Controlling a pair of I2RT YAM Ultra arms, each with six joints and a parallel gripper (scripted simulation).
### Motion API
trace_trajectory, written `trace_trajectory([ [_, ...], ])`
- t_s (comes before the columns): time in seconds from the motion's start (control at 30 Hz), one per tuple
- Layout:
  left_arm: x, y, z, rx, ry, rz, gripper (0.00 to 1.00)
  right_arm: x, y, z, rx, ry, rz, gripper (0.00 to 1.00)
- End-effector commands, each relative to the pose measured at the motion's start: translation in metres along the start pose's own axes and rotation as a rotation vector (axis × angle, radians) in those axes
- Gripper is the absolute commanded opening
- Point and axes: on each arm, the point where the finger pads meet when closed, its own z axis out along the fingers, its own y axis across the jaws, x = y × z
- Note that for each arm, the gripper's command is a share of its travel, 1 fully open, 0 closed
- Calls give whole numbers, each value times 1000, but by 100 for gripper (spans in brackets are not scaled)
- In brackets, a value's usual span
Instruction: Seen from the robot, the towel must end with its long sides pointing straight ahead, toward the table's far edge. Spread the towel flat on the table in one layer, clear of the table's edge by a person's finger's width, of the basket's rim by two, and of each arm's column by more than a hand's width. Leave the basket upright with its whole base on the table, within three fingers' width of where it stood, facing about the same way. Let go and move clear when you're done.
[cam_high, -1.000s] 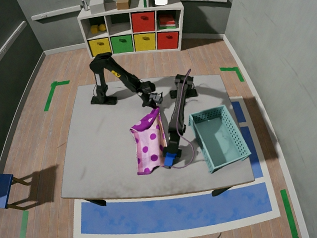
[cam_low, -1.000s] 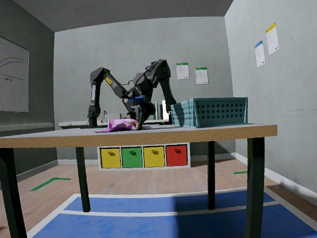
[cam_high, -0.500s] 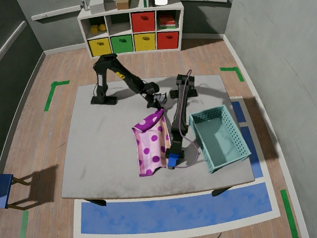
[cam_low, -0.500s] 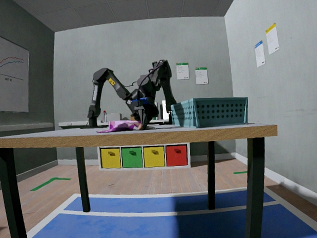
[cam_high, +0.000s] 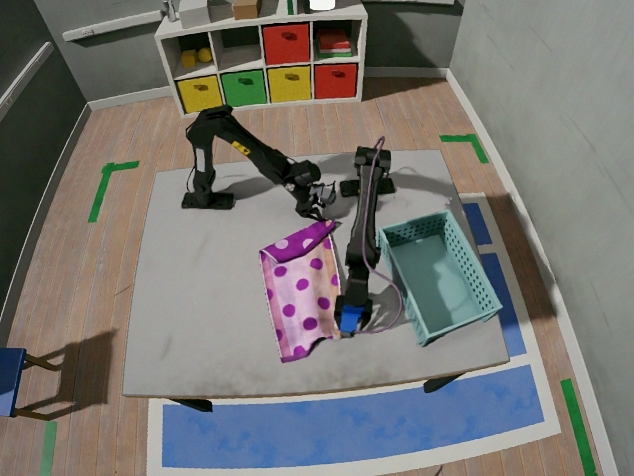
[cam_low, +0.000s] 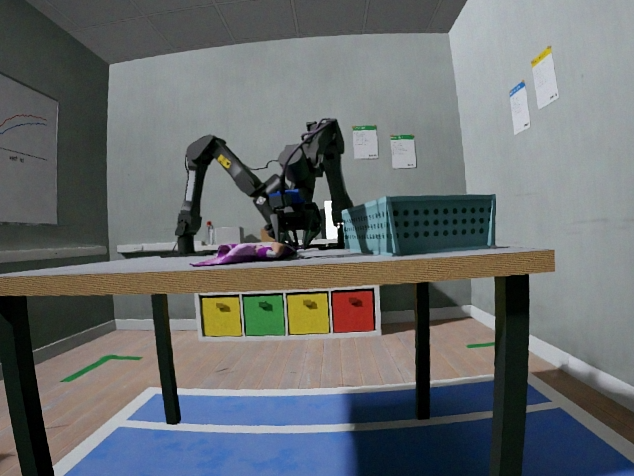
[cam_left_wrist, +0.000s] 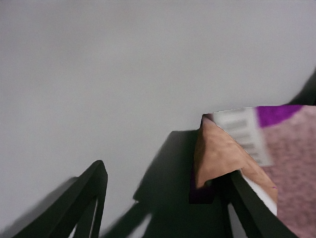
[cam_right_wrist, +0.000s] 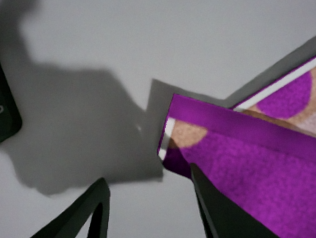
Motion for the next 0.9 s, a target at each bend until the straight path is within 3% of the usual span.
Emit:
trace_trajectory([
  [0.0,-25,-1,-21,-3,-46,-7,64,-26,-1,-17,-4,-49,5,64],
  [0.13,-32,-1,-32,-3,-46,-7,64,-33,-1,-28,-4,-49,5,64],
  [0.17,-45,0,-52,-3,-46,-7,64,-45,-1,-49,-4,-49,5,64],
  [0.27,-52,0,-63,-3,-46,-7,64,-52,-1,-60,-4,-49,5,64],
  [0.37,-48,0,-58,-3,-34,-7,64,-52,-1,-60,-4,-49,5,64],
  [0.4,-40,0,-48,-3,-10,-7,64,-46,-1,-52,-4,-26,5,64],
  [0.43,-43,-10,-49,7,-10,7,64,-48,-6,-65,3,-47,14,64],
  [0.47,-43,-10,-49,7,-10,7,64,-30,-6,-58,2,-7,14,64],
  [0.6,-51,-24,-52,23,-10,27,64,-23,-11,-71,10,-6,24,64],
  [0.63,-61,-43,-57,42,-10,53,64,-13,-17,-89,20,-6,39,64],
  [0.7,-61,-43,-57,43,-10,53,64,-13,-17,-89,21,-6,39,64],
  [0.73,-73,-63,-62,63,-10,81,64,-2,-24,-109,33,-5,56,64],
  [0.8,-73,-63,-62,63,-10,81,64,-2,-25,-109,34,-5,56,64],
  [0.83,-84,-82,-67,83,-50,104,64,8,-31,-127,46,-5,74,64],
  [0.87,-84,-82,-67,83,-50,104,64,8,-31,-127,46,-5,74,64],
])
